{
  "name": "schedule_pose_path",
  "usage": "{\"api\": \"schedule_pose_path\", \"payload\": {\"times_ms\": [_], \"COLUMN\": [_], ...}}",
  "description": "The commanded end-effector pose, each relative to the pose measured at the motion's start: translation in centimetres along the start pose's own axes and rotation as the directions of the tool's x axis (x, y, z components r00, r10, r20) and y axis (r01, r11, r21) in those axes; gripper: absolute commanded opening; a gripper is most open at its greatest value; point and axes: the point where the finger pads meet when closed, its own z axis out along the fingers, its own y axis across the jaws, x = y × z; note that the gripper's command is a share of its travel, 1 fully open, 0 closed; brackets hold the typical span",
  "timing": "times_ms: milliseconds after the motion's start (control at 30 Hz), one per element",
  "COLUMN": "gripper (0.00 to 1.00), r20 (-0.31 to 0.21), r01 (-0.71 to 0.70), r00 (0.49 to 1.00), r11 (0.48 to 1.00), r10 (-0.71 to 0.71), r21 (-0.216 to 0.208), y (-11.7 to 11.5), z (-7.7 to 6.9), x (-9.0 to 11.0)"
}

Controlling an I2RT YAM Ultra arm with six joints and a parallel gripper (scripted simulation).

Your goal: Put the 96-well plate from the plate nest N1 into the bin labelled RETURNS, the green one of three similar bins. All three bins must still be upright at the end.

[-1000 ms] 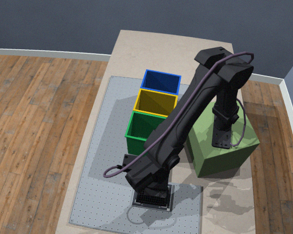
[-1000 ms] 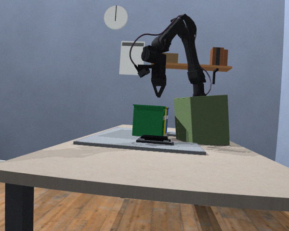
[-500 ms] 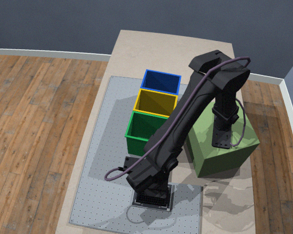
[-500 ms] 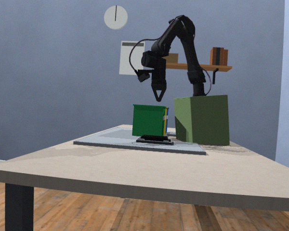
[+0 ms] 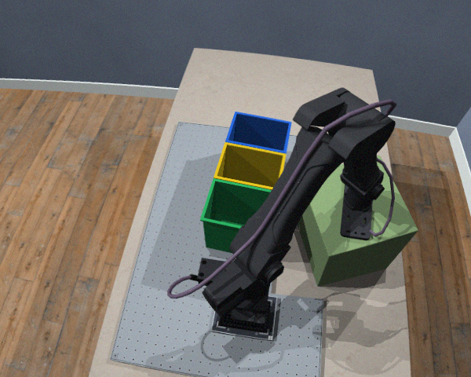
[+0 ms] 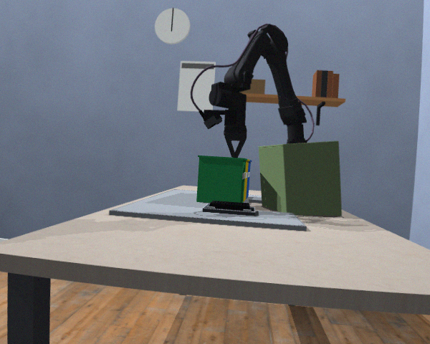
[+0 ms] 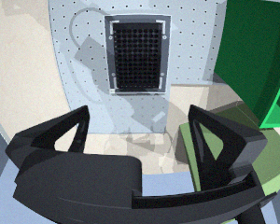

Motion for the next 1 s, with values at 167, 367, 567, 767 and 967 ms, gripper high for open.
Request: {"api": "schedule_pose_path", "payload": {"times_ms": [167,367,567,767,967], "gripper": [1.0,1.0,1.0,1.0,1.0], "r20": [0.026,0.016,0.044,0.044,0.039], "r01": [-0.005,-0.003,-0.006,-0.006,-0.005], "r00": [1.0,1.0,0.999,0.999,0.999], "r11": [1.0,1.0,1.0,1.0,1.0], "r10": [0.005,0.003,0.006,0.007,0.006], "r21": [0.001,0.011,-0.02,-0.019,-0.015], "y": [-0.3,-0.6,0.0,0.4,0.6], "z": [1.0,2.4,3.0,3.5,4.4], "x": [-0.7,-0.4,-1.0,-1.4,-1.6]}}
